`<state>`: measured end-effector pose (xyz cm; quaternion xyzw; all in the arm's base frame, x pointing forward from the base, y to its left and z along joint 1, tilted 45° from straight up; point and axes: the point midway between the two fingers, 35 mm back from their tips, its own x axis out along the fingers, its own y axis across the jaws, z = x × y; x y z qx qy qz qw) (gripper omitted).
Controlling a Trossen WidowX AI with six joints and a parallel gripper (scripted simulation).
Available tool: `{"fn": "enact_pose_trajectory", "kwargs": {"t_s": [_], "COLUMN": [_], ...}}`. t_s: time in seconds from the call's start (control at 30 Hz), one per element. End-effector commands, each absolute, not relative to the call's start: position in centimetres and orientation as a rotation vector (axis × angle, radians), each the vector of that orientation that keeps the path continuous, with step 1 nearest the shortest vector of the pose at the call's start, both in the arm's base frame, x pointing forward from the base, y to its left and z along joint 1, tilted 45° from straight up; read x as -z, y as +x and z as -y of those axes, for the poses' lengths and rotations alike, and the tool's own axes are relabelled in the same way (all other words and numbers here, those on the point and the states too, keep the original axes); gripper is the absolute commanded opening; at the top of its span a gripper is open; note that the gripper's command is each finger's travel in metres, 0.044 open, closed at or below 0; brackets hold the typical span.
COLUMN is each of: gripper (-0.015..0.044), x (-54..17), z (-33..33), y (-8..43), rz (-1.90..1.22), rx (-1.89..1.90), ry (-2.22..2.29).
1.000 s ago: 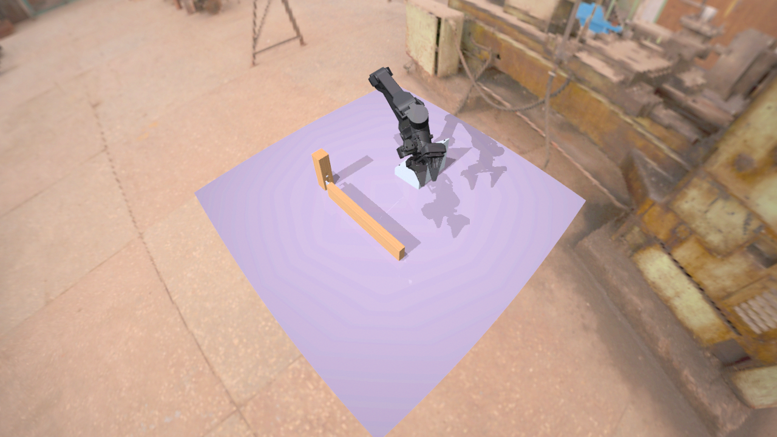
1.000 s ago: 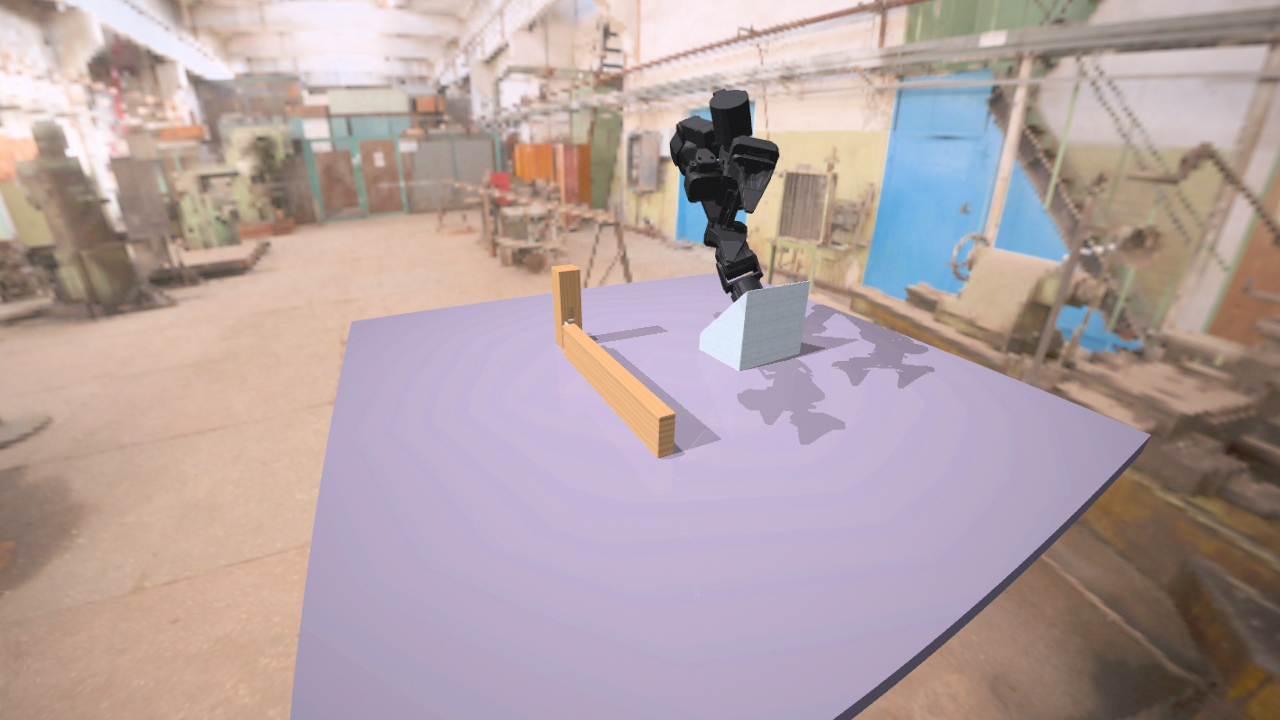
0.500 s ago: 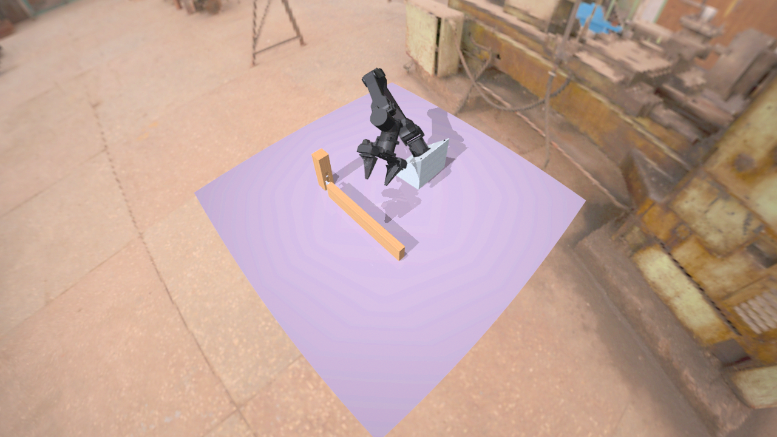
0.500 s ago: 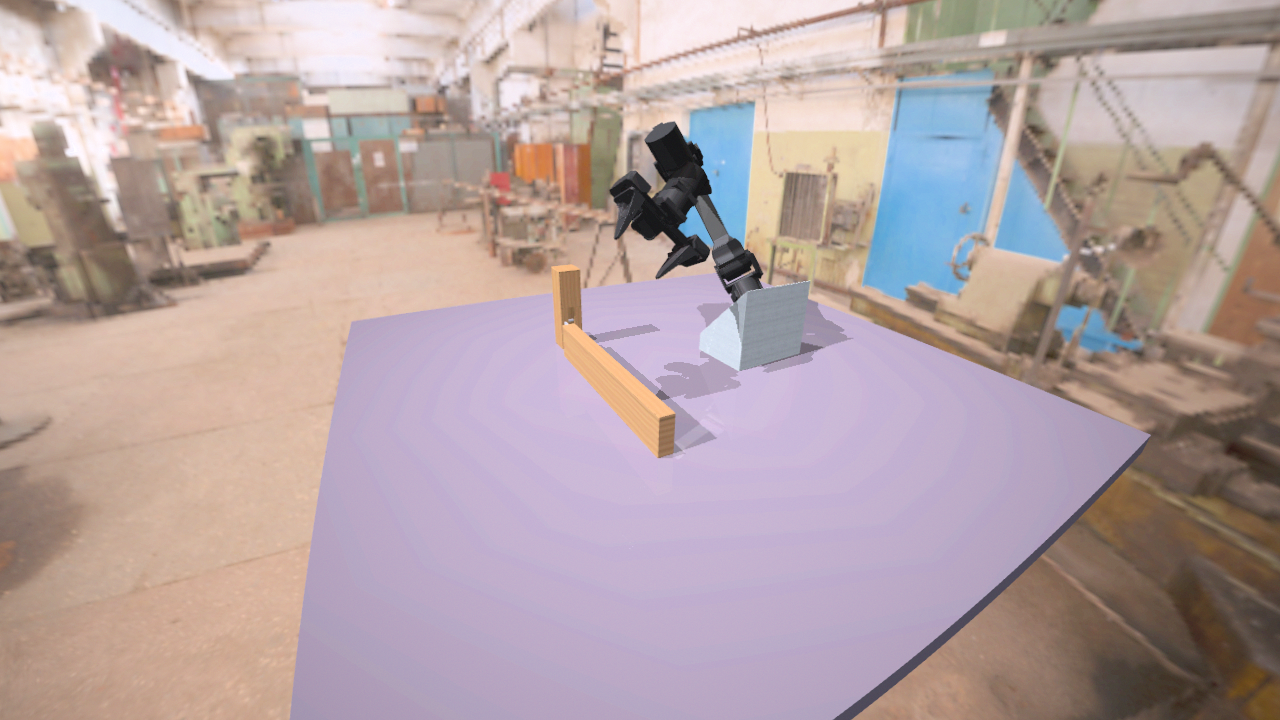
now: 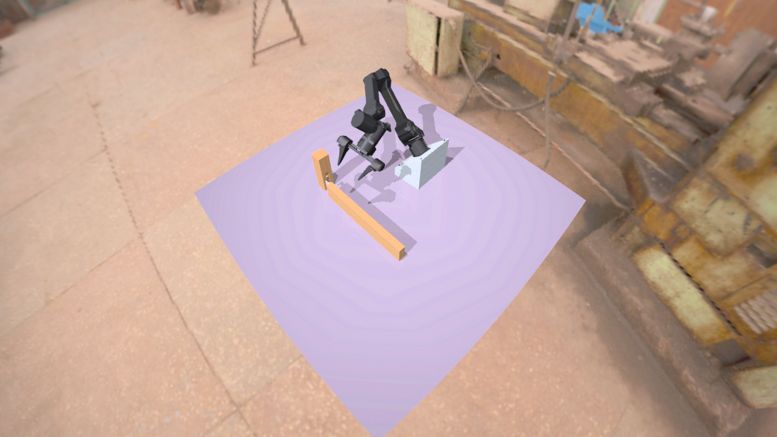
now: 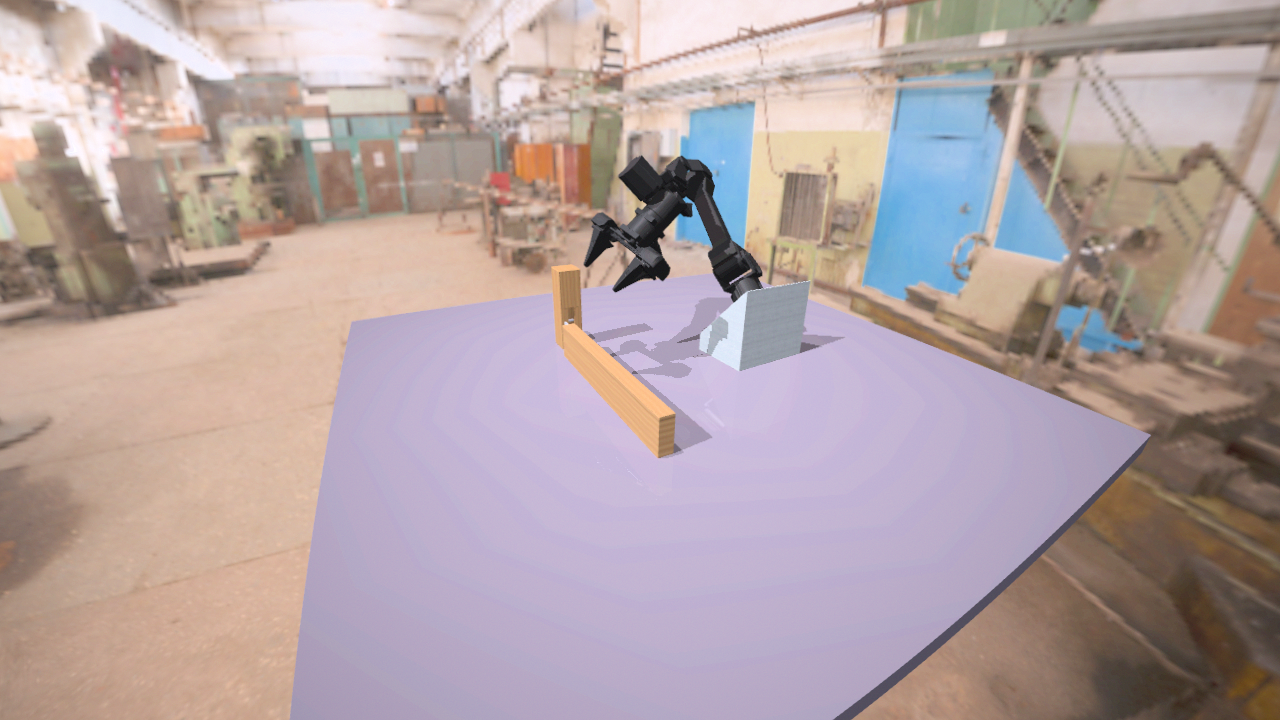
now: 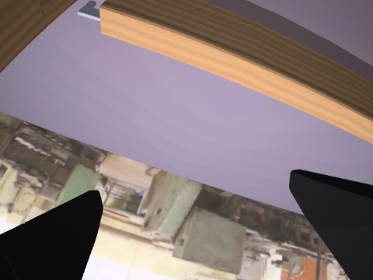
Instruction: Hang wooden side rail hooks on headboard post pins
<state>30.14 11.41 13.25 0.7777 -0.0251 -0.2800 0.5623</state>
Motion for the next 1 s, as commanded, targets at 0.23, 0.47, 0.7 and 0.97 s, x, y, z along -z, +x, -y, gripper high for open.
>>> {"fn": "enact_pose_trajectory", "kwargs": {"t_s": [0.23, 0.47, 0.7, 0.97], "gripper": [0.0440, 0.0440, 0.0440, 0.0440], "x": [-16.0, -16.0, -16.0, -16.0], "z": [0.1, 0.1, 0.1, 0.1], "y": [27.1, 27.1, 27.1, 27.1], "rz": [0.862, 0.862, 0.862, 0.862], "rx": [0.582, 0.582, 0.582, 0.582], "ry": [2.376, 2.376, 2.376, 2.376]}}
